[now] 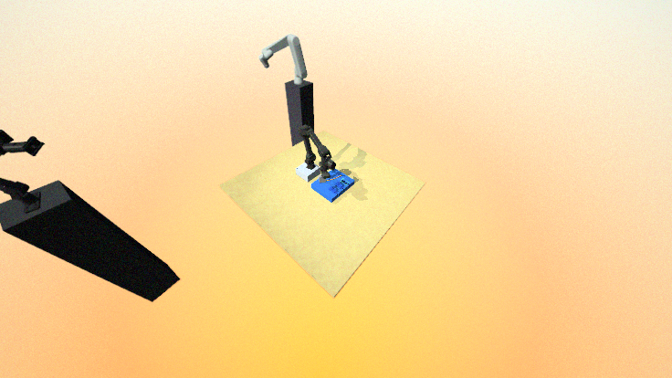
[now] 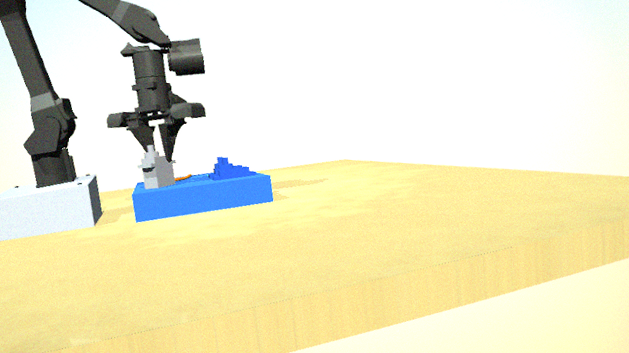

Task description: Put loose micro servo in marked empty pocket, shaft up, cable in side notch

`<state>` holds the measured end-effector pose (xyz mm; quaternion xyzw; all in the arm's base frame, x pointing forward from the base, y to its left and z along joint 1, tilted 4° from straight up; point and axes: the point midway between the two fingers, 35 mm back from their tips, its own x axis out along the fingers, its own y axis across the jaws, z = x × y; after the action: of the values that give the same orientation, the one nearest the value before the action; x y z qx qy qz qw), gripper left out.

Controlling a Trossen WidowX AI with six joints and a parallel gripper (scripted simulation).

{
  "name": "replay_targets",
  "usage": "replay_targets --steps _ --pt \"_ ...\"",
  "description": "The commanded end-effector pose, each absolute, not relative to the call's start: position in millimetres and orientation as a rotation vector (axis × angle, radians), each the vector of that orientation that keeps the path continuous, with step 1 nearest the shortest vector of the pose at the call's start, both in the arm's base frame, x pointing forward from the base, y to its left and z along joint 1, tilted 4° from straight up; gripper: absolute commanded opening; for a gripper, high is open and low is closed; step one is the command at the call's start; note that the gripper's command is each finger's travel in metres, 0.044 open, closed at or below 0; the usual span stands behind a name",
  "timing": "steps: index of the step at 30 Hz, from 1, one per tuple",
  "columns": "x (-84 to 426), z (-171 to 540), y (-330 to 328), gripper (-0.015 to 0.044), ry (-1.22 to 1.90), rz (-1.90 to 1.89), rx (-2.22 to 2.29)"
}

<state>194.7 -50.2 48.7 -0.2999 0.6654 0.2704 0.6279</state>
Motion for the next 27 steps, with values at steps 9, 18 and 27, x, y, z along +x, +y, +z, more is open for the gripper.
replay_targets --steps 9,18,27 --pt "194.8 63.7 -49.5 0.0000 1.525 0.621 -0.693" --pt "184.1 78.5 -45.8 0.0000 1.526 0.621 -0.692" --pt "184.4 78.5 -45.3 0.0000 1.526 0.621 -0.692"
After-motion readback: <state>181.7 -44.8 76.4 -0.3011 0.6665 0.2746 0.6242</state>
